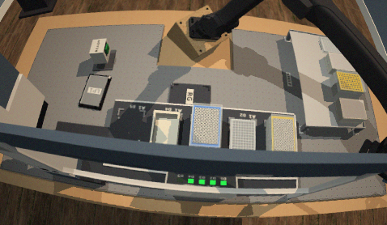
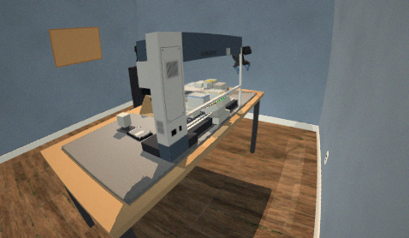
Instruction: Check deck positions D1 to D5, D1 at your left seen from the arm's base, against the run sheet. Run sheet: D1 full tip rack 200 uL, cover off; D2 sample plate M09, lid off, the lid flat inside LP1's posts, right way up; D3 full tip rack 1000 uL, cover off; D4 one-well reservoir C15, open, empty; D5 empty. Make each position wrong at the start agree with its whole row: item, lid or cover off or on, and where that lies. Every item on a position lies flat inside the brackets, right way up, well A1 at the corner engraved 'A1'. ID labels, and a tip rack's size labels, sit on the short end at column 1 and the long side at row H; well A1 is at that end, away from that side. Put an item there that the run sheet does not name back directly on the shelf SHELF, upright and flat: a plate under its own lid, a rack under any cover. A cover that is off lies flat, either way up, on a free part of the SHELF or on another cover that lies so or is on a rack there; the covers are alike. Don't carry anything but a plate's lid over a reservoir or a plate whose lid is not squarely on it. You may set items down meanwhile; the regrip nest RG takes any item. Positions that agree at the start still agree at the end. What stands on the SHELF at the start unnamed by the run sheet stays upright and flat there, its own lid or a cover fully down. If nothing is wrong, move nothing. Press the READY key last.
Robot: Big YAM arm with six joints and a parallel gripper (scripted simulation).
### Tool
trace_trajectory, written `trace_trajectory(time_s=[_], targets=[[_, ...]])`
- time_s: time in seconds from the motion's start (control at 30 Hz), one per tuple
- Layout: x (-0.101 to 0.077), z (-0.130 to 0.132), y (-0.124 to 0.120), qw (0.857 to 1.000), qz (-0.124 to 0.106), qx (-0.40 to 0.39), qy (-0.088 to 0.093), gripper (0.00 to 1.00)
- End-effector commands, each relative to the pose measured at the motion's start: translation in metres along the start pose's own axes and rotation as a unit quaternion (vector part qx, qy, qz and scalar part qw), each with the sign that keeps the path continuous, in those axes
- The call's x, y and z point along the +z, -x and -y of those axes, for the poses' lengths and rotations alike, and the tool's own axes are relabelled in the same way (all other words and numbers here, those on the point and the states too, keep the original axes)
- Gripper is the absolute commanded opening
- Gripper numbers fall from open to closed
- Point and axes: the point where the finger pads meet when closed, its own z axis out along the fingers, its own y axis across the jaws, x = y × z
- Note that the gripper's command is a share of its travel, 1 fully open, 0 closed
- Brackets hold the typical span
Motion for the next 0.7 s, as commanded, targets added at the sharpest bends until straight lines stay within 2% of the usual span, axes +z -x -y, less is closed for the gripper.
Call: trace_trajectory(time_s=[0.0, 0.53, 0.57, 0.67], targets=[[-0.008, 0.004, 0.001, 1.0, -0.001, -0.001, -0.007, 1.0], [-0.008, 0.004, 0.001, 1.0, -0.001, -0.001, -0.007, 1.0], [-0.032, 0.006, -0.001, 0.999, -0.009, 0.013, -0.032, 1.0], [-0.035, -0.009, -0.004, 0.998, -0.015, 0.044, -0.032, 1.0]])
